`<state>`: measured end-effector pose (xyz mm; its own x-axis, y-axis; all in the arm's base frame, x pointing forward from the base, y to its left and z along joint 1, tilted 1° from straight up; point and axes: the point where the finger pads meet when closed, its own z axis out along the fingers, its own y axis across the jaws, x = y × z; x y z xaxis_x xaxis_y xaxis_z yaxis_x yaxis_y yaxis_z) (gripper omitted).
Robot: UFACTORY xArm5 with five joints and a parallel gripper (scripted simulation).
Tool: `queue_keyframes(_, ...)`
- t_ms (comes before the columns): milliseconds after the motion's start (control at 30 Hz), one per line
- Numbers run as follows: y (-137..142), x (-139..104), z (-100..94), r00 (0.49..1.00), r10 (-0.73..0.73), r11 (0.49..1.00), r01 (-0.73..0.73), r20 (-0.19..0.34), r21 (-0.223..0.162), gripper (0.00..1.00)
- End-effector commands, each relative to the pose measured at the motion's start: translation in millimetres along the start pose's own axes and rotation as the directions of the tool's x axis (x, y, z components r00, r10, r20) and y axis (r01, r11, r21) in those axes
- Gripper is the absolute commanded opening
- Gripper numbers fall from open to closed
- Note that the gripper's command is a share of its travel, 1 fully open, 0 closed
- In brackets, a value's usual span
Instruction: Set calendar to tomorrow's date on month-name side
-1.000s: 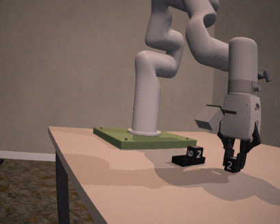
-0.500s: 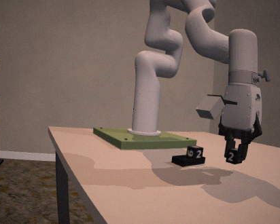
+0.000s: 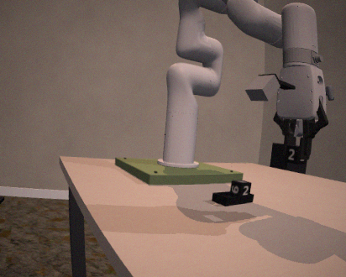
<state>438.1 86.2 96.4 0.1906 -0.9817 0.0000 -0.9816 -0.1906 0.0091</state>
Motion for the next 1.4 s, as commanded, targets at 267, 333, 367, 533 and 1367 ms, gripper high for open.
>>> queue_keyframes(267,39.8,33.8,-14.1,1.000,-0.019,1.000,0.019,0.000,0.004,0.29)
queue_keyframes(333,39.8,33.8,-14.1,1.000,-0.019,1.000,0.019,0.000,0.004,0.29)
queue_keyframes(367,62.2,48.8,-16.4,1.000,-0.029,1.000,0.029,0.001,0.004,0.29)
queue_keyframes(533,83.1,60.7,-17.1,0.999,-0.038,0.999,0.038,0.001,0.004,0.29)
queue_keyframes(1367,107.0,72.1,-7.6,0.999,-0.048,0.999,0.048,0.001,0.005,0.29)
